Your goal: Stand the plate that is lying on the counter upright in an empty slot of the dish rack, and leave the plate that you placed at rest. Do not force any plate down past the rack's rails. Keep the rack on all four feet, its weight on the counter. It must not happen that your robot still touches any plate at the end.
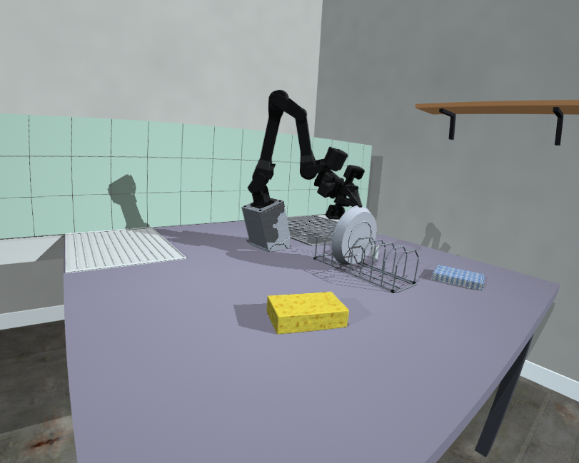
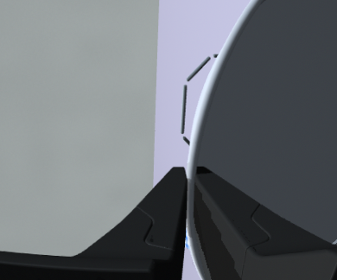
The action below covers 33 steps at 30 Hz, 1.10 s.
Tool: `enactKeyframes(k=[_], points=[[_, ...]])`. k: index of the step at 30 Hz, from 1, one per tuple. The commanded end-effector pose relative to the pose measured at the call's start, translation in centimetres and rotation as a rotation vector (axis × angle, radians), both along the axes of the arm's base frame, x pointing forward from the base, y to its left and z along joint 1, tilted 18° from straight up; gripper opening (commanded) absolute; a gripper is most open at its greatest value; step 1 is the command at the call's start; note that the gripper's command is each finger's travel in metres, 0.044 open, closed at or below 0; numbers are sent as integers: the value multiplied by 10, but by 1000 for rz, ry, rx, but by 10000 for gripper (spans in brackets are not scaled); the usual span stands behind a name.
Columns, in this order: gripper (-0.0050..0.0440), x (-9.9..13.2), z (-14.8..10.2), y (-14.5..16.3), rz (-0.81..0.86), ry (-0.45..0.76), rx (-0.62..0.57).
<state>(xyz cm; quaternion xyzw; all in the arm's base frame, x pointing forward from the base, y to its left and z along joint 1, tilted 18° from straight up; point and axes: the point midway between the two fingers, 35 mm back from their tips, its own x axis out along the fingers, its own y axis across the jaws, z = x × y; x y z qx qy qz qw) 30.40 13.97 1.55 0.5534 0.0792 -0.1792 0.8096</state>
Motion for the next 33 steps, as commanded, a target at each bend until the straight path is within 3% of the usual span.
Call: enactKeyframes(k=[1,33], points=[[0,0,-3,-1,4,3,-4],[0,-1,-17,-8,1,6,-9]])
